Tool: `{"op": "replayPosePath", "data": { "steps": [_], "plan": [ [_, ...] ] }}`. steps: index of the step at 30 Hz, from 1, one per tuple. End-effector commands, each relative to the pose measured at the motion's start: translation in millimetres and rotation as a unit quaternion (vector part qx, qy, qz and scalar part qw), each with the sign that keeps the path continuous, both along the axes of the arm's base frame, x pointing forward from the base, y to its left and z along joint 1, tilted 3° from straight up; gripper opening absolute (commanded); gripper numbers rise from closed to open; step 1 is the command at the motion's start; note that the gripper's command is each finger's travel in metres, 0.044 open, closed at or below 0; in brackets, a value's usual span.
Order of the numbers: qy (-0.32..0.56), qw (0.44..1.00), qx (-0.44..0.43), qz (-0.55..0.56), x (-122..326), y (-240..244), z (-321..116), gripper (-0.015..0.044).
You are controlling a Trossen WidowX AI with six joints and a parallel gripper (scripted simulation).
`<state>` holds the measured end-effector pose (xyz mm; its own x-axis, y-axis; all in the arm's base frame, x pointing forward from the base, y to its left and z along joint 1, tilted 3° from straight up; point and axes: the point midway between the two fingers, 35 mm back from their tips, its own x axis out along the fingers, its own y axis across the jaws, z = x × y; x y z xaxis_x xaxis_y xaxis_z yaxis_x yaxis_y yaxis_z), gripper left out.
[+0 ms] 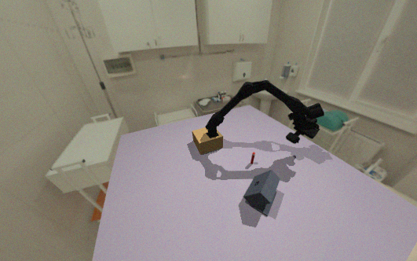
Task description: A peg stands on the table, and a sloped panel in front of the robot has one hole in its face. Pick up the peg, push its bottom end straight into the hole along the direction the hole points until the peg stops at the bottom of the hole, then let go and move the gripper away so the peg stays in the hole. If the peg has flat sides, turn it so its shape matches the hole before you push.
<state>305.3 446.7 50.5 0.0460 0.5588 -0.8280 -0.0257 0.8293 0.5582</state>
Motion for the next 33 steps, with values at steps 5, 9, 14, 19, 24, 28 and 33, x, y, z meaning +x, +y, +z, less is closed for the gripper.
{"op": "replayPosePath", "data": {
  "steps": [5, 9, 14, 19, 24, 28, 33],
  "plan": [
    [-0.055, 0.995, -0.031, 0.073, 4, -25, -2, 0.044],
    [-0.077, 0.99, -0.043, 0.107, 5, -36, -2, 0.044],
    [-0.104, 0.981, -0.059, 0.15, 7, -50, -2, 0.044],
    [-0.129, 0.97, -0.074, 0.193, 7, -63, -3, 0.044],
    [-0.152, 0.955, -0.089, 0.237, 8, -77, -3, 0.044],
    [-0.169, 0.942, -0.1, 0.272, 8, -87, -4, 0.044],
    [-0.189, 0.923, -0.114, 0.316, 7, -101, -4, 0.044]
  ]
}}
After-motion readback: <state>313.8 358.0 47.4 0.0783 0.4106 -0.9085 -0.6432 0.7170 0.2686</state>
